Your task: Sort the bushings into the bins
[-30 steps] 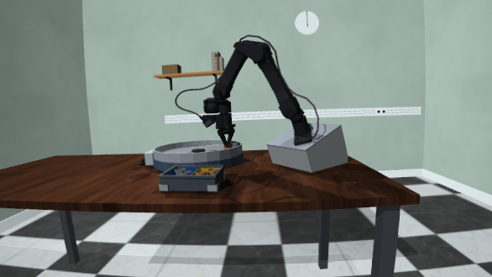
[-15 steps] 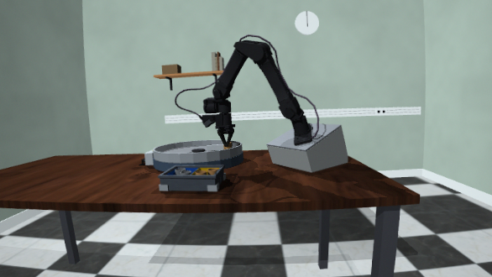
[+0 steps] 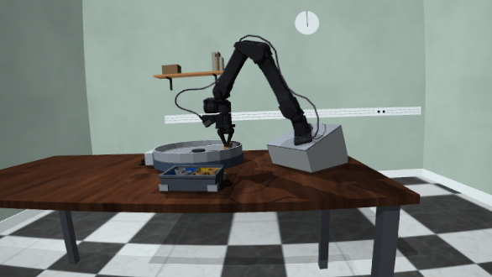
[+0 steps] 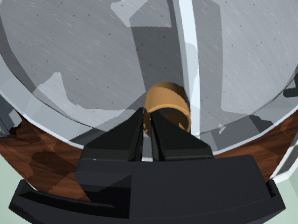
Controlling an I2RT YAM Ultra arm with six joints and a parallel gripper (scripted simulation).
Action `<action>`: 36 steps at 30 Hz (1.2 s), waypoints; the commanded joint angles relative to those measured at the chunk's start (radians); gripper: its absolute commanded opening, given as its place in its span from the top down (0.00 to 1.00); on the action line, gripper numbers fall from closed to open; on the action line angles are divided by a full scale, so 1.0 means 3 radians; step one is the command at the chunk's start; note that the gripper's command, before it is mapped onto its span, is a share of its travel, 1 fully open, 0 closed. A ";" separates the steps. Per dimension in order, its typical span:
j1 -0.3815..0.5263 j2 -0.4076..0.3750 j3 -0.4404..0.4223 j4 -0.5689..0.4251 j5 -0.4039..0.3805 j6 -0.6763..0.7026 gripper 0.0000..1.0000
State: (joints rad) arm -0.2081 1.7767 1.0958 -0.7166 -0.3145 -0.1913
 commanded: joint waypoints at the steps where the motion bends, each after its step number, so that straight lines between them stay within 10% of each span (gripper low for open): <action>1: -0.0052 -0.0029 0.0007 0.0062 0.0081 0.0016 1.00; 18: -0.0054 -0.0070 0.0041 0.0041 0.0081 0.0008 1.00; 36: -0.0232 -0.0424 0.0439 -0.0765 0.0023 -0.0201 1.00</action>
State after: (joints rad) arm -0.2523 1.6955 1.1801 -0.8749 -0.3080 -0.2287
